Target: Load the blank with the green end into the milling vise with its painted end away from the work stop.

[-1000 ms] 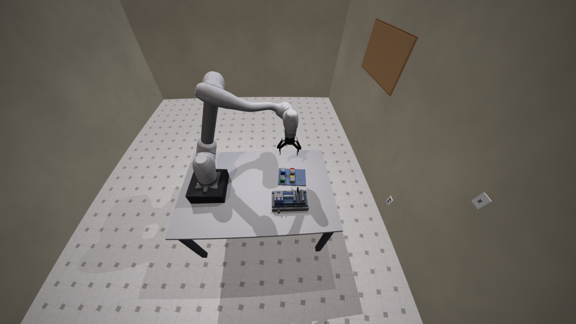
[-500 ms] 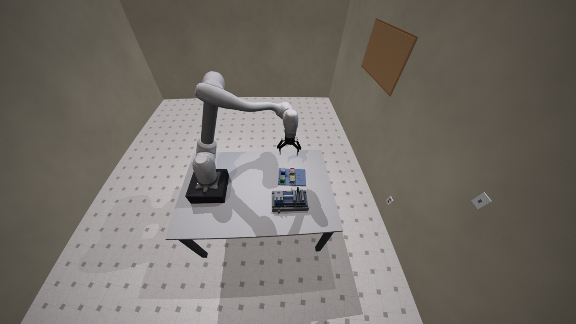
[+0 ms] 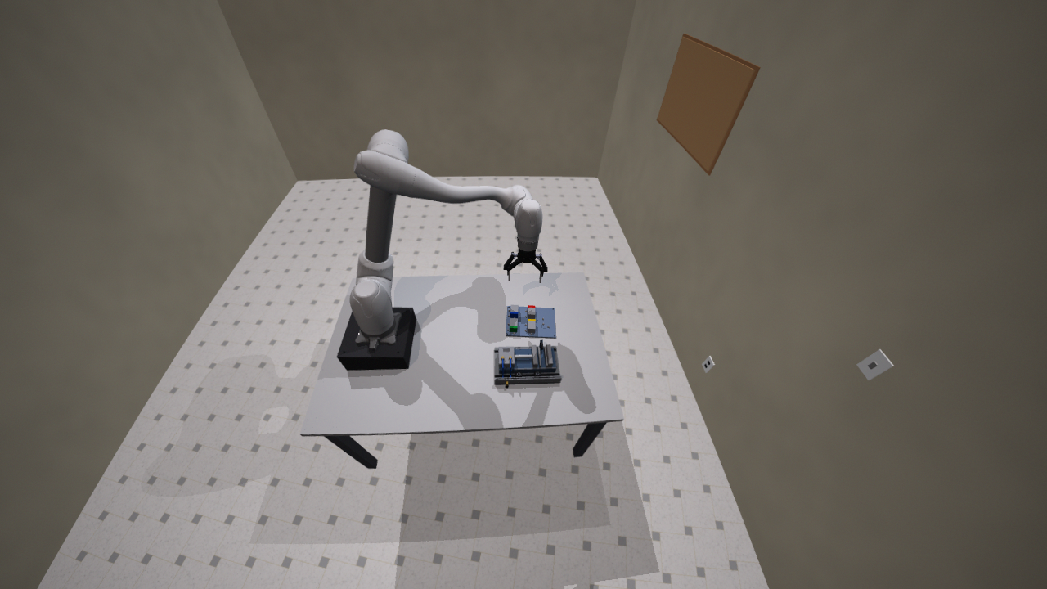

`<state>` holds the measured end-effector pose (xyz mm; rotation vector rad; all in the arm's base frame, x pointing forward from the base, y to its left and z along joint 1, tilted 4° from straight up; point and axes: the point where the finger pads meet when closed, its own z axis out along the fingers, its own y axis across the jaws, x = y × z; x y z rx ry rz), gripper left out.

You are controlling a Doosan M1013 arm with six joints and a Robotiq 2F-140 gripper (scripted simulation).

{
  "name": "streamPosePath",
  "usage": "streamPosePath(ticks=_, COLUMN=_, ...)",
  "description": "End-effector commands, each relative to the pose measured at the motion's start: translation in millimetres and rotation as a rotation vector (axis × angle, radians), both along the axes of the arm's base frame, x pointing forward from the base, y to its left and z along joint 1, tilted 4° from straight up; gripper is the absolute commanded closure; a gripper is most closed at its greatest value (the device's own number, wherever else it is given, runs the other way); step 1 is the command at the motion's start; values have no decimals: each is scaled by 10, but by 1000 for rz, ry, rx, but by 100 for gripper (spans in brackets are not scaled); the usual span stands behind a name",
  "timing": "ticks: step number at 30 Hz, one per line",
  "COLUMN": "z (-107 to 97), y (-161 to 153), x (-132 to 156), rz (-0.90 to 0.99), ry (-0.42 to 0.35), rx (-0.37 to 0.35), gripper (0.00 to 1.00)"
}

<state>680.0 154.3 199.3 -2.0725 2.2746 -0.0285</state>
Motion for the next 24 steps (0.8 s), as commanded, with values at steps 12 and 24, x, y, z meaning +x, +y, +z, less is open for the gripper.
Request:
streamPosePath(ticks=12, z=110, y=-117, x=-10, rz=0, ry=0, rx=0, gripper=0)
streamPosePath(ticks=24, z=409, y=-438, x=-36, rz=0, ry=0, rx=0, gripper=0)
